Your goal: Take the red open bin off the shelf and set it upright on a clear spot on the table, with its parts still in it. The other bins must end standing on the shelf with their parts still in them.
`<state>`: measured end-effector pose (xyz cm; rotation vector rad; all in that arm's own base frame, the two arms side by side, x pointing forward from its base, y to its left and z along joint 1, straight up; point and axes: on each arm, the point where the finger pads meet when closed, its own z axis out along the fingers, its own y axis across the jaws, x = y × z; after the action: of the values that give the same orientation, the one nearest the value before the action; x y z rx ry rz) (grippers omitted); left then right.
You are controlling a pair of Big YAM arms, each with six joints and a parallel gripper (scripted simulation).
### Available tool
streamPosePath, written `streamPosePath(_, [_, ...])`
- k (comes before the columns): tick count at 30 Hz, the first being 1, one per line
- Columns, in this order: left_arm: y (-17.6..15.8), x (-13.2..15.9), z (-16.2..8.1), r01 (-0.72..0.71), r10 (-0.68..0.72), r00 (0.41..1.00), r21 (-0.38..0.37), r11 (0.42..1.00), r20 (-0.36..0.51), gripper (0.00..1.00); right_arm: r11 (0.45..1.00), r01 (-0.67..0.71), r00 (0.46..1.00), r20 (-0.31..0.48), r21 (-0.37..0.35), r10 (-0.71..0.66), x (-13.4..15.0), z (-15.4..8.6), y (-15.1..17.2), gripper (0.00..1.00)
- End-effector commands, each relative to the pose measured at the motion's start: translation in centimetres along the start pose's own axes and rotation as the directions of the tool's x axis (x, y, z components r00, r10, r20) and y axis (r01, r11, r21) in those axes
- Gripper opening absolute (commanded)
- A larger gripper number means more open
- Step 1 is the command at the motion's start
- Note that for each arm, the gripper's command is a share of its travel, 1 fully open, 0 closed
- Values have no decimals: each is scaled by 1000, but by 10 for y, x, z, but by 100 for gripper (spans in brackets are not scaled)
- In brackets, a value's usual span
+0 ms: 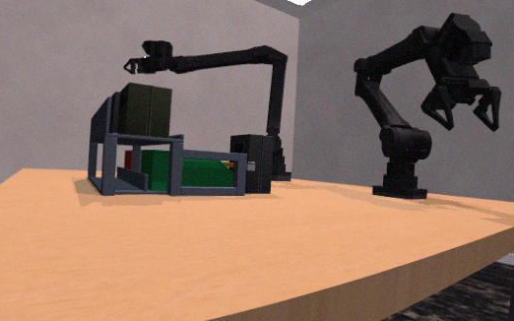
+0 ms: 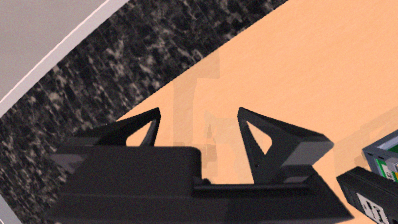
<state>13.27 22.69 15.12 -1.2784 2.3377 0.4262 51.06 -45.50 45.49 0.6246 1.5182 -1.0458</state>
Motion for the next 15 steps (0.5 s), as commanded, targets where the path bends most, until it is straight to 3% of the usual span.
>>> streamPosePath(1, [1,-17,-11,2,-2,999,-1,1000,39,100,995,-64,998,0,73,64,-6,0,-78,100])
streamPosePath(7, [1,-17,-11,2,-2,999,-1,1000,39,100,982,-100,994,-21,162,105,15,-7,-182,100])
streamPosePath(9, [1,-17,-11,2,-2,999,-1,1000,39,100,982,-100,994,-21,162,105,15,-7,-182,100])
streamPosePath(15, [1,-17,-11,2,-2,999,-1,1000,39,100,961,-133,989,-33,244,145,35,-30,-272,100])
